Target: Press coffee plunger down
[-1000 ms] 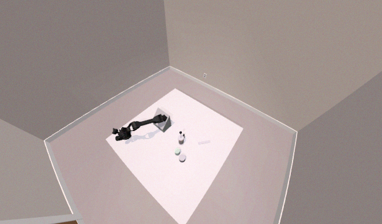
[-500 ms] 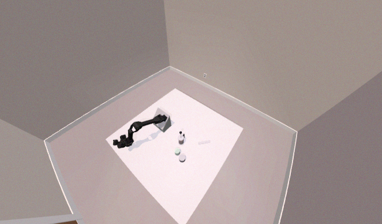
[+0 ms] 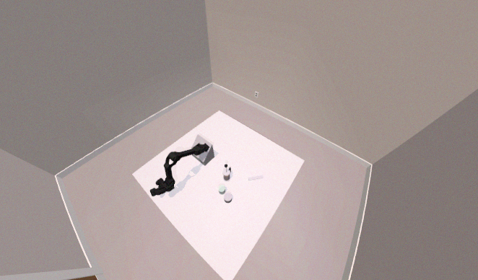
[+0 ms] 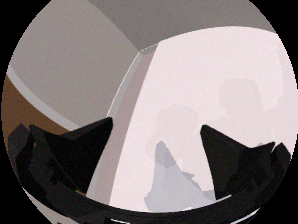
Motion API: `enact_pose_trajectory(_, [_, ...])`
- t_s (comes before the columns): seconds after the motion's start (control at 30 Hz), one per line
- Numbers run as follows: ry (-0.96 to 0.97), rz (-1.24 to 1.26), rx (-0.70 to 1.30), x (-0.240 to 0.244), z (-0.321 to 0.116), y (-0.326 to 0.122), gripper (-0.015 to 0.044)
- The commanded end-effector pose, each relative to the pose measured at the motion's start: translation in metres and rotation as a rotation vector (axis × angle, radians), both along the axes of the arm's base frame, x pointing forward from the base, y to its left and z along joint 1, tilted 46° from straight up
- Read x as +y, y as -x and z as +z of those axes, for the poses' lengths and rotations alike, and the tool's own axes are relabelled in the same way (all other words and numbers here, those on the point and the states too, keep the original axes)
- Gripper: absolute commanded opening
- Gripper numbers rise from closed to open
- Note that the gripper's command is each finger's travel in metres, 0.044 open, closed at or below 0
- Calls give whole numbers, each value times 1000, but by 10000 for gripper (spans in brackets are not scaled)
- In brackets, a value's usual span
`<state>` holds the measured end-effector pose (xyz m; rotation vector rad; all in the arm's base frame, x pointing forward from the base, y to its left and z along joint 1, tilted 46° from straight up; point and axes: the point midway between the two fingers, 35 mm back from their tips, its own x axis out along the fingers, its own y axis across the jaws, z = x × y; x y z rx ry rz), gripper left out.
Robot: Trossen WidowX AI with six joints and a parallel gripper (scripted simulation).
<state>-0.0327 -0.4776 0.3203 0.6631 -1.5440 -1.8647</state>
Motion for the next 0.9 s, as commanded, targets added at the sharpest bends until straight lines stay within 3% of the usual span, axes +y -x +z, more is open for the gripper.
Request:
enact_pose_trajectory(0.0, [-118, 148, 80, 12, -14, -71, 440])
enact_pose_trajectory(0.4, [-344, 525, 349, 91, -49, -232, 440])
enact_pose_trajectory(0.87, [-467, 998, 841, 259, -94, -356, 440])
